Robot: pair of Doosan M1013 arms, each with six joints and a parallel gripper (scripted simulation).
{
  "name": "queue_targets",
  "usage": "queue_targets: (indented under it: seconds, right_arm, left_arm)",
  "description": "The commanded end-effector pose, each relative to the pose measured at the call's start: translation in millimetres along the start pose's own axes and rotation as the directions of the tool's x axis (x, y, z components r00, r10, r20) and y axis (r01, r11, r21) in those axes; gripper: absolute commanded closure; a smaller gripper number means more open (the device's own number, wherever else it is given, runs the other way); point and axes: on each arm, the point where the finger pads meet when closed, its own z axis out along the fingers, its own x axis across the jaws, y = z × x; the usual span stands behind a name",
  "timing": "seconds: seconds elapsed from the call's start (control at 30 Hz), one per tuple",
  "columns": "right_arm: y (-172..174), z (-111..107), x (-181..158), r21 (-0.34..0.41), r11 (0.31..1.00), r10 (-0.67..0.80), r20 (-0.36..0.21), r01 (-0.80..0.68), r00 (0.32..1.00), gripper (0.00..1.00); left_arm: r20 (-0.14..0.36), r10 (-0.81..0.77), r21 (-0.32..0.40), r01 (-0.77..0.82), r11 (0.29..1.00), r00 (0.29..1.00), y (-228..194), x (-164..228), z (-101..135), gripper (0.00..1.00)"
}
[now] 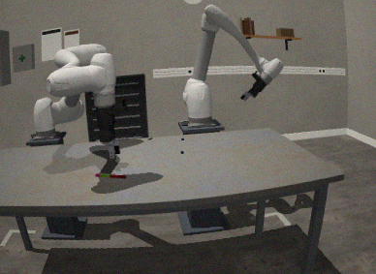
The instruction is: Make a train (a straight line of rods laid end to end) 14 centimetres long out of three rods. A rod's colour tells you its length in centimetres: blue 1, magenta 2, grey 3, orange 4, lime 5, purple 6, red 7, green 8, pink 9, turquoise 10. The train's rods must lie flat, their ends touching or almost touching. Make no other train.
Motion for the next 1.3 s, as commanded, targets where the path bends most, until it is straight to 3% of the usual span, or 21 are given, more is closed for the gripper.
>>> queue_targets:
  seconds: [0.0, 0.3, 0.9, 1.27]
  right_arm:
    - [-0.2, -2.0, 0.3, 0.001, 1.0, 0.0, -0.002, 0.0, 1.0, 0.0]
    - [-0.2, -10.5, 0.3, 0.001, 1.0, 0.0, -0.002, 0.0, 1.0, 0.0]
    - [-0.1, -83.2, 0.2, 0.001, 1.0, 0.0, -0.002, 0.0, 1.0, 0.0]
    - [-0.1, -89.6, 0.2, 0.001, 1.0, 0.0, -0.002, 0.0, 1.0, 0.0]
  left_arm:
    - [0.0, 0.0, -0.001, 0.0, 1.0, 1.0, -0.1, 0.1, -0.4, 0.0]
    - [0.0, 0.0, -0.001, 0.0, 1.0, 1.0, -0.1, 0.1, -0.4, 0.0]
    - [0.0, 0.0, -0.001, 0.0, 1.0, 1.0, -0.1, 0.1, -0.4, 0.0]
    - [0.0, 0.0, -0.001, 0.0, 1.0, 1.0, -0.1, 0.1, -0.4, 0.0]
